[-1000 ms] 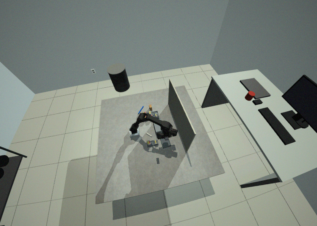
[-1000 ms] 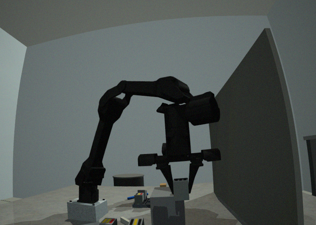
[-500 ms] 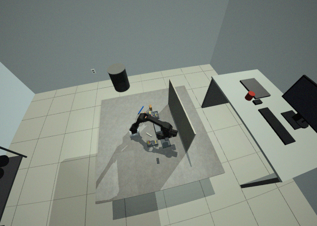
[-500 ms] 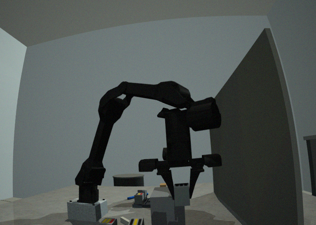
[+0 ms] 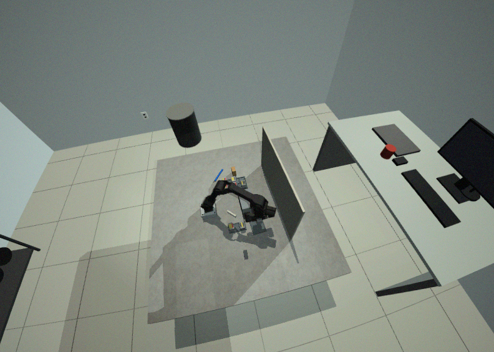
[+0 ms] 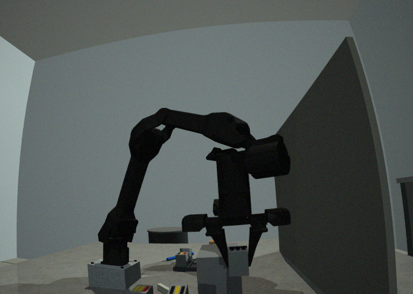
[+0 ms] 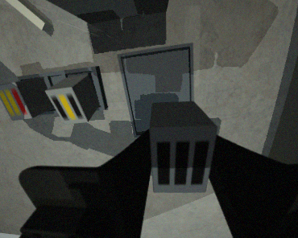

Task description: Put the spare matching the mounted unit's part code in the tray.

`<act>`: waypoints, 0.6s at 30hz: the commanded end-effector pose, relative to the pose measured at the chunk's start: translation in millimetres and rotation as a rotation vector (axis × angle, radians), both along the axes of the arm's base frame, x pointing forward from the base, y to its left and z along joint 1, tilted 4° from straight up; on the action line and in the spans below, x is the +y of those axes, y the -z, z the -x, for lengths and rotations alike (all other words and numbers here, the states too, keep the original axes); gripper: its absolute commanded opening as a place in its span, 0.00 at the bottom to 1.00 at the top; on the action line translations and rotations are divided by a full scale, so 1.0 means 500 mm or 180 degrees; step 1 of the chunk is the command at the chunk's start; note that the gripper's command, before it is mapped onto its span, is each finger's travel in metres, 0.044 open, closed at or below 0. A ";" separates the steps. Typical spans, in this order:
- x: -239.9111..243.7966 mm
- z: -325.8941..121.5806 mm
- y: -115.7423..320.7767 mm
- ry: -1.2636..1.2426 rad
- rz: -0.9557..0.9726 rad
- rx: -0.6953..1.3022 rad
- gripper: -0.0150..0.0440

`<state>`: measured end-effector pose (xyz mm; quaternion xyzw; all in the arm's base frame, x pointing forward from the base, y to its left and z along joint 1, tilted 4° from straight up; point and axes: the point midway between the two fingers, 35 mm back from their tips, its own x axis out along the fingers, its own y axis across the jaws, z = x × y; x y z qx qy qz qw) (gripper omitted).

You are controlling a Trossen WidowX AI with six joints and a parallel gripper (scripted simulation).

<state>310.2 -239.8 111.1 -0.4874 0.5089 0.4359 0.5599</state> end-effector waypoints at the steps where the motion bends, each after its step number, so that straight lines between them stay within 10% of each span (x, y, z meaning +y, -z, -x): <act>1: 0.003 0.002 0.010 0.0010 -0.0023 0.0014 0.25; 18: 0.003 -0.001 0.039 0.0010 -0.0023 0.0014 0.25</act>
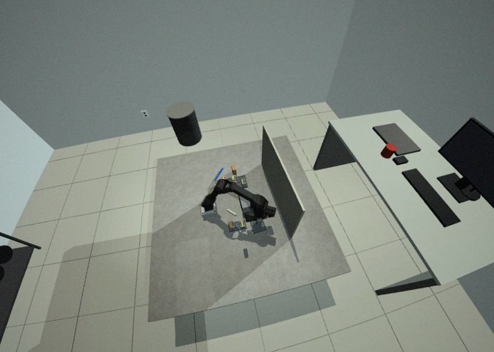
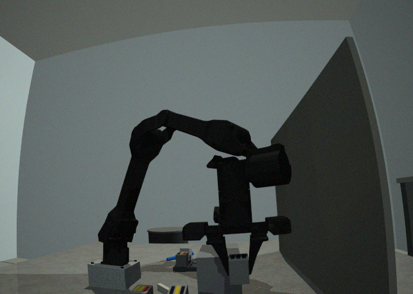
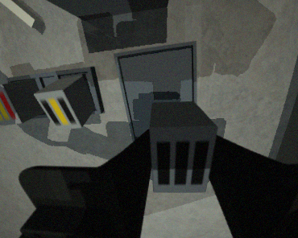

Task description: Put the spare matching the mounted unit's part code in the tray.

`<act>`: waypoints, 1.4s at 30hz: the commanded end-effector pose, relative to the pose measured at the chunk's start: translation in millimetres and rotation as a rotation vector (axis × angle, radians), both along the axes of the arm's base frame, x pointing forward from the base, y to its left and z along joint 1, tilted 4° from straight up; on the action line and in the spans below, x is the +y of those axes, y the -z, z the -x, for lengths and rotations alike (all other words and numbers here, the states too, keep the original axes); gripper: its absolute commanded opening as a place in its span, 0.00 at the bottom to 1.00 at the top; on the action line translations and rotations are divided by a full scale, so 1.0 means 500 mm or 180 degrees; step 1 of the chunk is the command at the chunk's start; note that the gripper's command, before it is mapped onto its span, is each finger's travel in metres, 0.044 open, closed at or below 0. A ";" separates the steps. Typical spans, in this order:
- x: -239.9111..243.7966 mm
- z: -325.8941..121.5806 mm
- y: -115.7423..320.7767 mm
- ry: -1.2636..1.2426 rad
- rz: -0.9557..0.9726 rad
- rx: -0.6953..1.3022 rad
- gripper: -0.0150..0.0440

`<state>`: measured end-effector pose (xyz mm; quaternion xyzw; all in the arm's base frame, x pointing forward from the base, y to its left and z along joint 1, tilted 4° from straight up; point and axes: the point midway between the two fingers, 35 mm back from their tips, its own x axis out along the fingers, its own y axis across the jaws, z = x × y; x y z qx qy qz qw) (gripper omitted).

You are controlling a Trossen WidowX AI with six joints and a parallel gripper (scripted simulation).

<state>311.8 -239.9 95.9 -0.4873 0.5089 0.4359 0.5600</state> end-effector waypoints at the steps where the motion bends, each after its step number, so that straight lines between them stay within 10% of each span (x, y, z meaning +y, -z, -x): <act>1: 0.003 0.002 0.010 0.0010 -0.0022 0.0014 0.25; 42: 0.007 0.000 0.079 0.0010 -0.0024 0.0015 0.25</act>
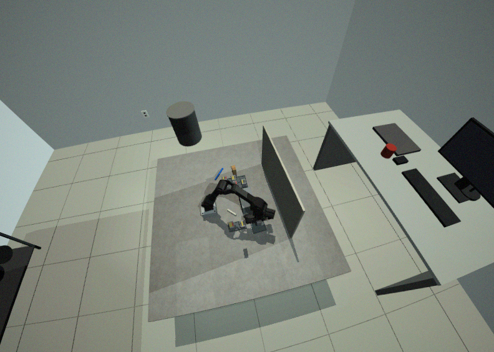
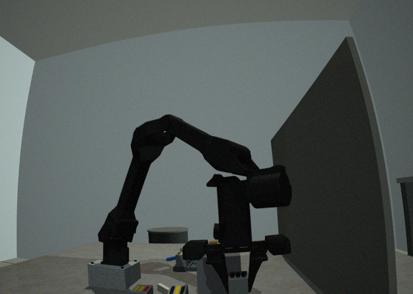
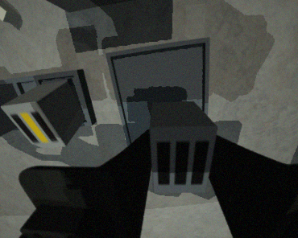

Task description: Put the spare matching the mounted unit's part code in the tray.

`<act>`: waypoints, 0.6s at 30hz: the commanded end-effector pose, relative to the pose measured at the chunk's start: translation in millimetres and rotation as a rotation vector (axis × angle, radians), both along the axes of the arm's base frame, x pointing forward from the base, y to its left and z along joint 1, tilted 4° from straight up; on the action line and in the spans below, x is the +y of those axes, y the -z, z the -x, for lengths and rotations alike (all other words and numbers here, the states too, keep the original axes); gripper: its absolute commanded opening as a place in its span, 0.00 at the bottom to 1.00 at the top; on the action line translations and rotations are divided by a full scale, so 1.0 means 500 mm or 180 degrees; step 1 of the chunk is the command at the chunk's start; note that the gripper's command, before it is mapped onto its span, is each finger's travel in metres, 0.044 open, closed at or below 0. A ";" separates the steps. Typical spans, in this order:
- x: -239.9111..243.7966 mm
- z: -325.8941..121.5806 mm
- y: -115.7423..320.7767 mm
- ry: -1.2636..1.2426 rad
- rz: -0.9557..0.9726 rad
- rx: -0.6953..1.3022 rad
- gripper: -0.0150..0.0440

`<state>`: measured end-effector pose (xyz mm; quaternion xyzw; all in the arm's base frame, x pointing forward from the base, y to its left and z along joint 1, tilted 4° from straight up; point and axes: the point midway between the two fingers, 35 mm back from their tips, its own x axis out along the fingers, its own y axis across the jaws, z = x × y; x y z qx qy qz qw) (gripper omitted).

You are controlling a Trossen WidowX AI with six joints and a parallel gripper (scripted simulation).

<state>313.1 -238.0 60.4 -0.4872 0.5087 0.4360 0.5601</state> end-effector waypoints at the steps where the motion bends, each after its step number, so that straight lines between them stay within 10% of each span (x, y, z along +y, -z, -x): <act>1: 0.004 0.003 0.010 0.0010 -0.0022 0.0015 0.25; 18: 0.007 0.004 0.038 0.0010 -0.0023 0.0015 0.25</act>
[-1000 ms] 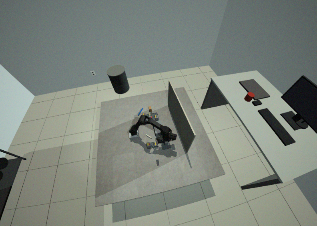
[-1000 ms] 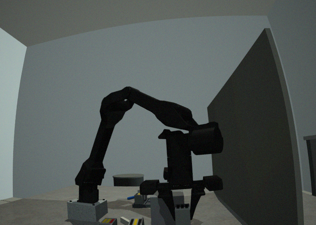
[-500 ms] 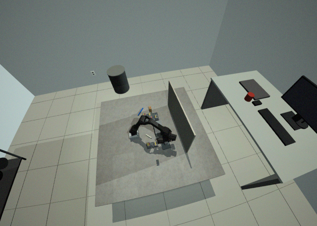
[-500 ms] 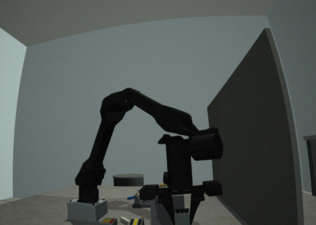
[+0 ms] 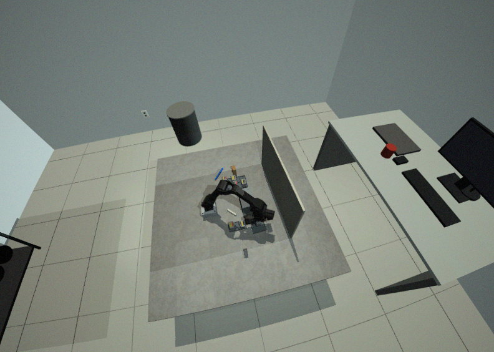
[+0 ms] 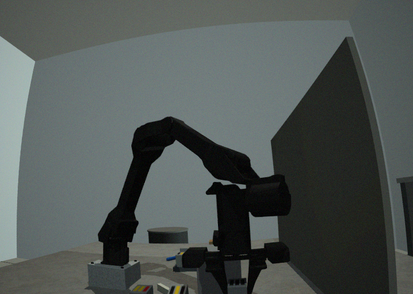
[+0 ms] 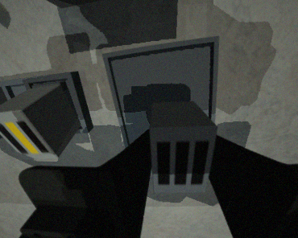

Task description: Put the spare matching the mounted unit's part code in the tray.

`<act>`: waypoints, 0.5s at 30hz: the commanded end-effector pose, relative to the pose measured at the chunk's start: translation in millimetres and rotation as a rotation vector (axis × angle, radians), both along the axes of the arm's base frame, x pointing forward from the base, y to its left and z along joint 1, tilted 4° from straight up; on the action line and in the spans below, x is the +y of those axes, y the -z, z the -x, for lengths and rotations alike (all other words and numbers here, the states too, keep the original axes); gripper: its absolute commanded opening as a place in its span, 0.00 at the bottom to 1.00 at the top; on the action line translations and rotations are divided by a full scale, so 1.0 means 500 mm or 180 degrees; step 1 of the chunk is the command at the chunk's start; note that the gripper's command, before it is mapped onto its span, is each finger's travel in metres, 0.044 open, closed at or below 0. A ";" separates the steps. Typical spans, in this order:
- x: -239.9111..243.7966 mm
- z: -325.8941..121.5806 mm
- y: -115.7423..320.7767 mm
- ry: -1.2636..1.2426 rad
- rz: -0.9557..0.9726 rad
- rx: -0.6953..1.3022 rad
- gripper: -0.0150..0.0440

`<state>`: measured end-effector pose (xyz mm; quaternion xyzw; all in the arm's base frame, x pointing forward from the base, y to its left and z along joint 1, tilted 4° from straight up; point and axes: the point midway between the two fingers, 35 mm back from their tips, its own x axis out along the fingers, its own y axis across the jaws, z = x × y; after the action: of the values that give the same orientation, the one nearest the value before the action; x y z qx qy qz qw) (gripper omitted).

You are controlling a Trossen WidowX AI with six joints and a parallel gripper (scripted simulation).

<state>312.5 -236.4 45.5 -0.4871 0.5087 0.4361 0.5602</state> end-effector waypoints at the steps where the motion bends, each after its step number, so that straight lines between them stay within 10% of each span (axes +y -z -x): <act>1: 0.004 0.003 0.010 0.0010 -0.0022 0.0015 0.25; 15: 0.008 0.006 0.033 0.0010 -0.0022 0.0016 0.25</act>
<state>311.6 -234.7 33.2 -0.4870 0.5086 0.4363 0.5602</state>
